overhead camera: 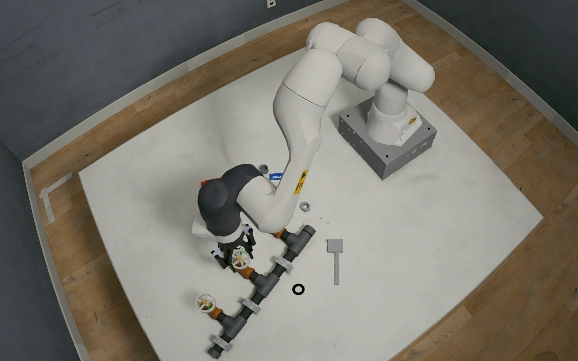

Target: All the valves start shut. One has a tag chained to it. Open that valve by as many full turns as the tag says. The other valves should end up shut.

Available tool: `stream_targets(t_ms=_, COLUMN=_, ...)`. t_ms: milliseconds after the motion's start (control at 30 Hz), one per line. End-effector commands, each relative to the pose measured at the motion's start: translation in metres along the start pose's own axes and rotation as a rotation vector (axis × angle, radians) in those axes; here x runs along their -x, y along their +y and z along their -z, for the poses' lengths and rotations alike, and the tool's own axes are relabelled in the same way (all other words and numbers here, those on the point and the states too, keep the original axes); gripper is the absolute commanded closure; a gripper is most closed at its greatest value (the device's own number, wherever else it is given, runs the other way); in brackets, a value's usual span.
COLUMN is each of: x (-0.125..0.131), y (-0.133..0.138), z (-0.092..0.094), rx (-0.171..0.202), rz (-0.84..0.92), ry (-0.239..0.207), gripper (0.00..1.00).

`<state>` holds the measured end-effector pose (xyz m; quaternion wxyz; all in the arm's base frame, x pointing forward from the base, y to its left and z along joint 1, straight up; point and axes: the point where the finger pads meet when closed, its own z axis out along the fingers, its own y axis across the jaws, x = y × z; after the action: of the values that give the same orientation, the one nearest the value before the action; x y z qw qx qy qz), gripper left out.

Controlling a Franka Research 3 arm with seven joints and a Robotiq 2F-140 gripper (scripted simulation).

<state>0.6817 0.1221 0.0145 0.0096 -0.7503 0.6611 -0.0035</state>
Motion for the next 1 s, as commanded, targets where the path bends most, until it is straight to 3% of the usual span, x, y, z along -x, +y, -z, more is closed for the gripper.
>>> stream_targets(t_ms=0, x=0.0003, y=0.0, z=-0.0004, rx=0.0, rz=0.117, ry=0.002, gripper=0.9)
stream_targets(t_ms=267, x=0.0003, y=0.0, z=-0.0004, rx=0.0, rz=0.419, ry=0.002, gripper=0.9)
stream_targets(t_ms=967, x=0.0003, y=0.0, z=-0.0004, rx=-0.001, rz=0.978, ry=0.022, gripper=0.9)
